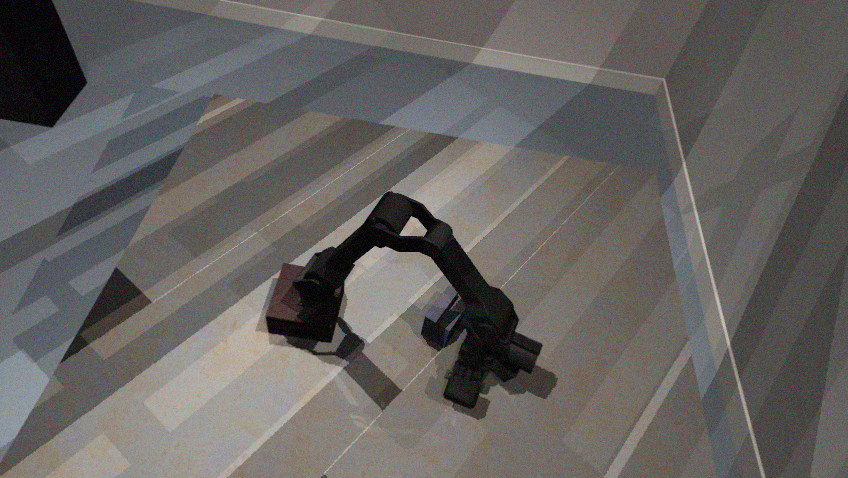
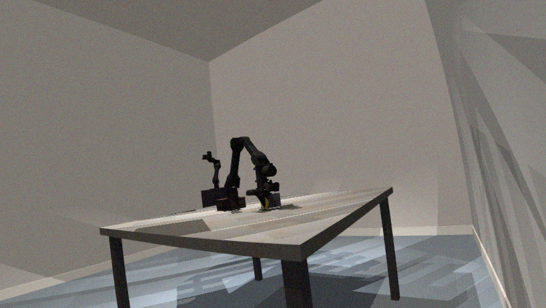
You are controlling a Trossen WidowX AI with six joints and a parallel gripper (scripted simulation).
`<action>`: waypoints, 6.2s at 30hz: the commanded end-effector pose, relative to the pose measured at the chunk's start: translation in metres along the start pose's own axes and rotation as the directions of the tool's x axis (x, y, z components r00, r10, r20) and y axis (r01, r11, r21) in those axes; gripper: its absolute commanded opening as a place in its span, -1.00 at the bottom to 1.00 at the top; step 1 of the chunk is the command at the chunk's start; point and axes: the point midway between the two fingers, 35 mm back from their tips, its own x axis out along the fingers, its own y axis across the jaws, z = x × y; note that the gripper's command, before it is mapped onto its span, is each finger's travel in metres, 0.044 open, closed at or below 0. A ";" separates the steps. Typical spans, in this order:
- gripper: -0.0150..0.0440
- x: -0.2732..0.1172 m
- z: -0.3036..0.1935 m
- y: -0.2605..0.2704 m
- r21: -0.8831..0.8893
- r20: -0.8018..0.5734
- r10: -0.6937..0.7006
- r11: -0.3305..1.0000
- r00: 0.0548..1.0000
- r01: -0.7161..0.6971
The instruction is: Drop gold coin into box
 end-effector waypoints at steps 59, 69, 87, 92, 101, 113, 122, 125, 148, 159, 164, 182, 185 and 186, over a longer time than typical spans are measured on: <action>-0.49 -0.088 0.003 0.000 -0.773 0.016 0.000 0.634 1.000 0.012; -0.49 -0.088 0.004 0.000 -0.943 0.016 0.000 0.333 1.000 0.015; -0.49 -0.089 -0.002 0.014 -0.976 0.015 0.001 0.216 1.000 0.014; -0.49 -0.089 -0.008 0.025 -0.976 0.014 0.003 0.216 1.000 0.013; -0.49 -0.090 -0.020 0.046 -0.976 0.013 0.005 0.216 1.000 0.011; -0.49 -0.090 -0.039 0.070 -0.977 0.011 0.005 0.212 1.000 0.010; -0.49 -0.089 -0.055 0.087 -0.978 0.010 0.006 0.209 1.000 0.009; -0.49 -0.089 -0.060 0.093 -0.978 0.009 0.007 0.210 1.000 0.008; -0.49 -0.086 -0.077 0.109 -0.978 0.000 0.011 0.209 1.000 -0.002; -0.49 -0.087 -0.082 0.112 -0.976 -0.001 0.012 0.218 1.000 -0.003; -0.48 -0.088 -0.083 0.113 -0.975 -0.001 0.011 0.222 1.000 -0.004; -0.49 -0.081 -0.082 0.111 -0.977 -0.003 0.010 0.214 1.000 -0.006; -0.49 -0.080 -0.082 0.111 -0.977 -0.004 0.010 0.212 1.000 -0.006; -0.49 -0.079 -0.082 0.111 -0.977 -0.004 0.010 0.212 1.000 -0.006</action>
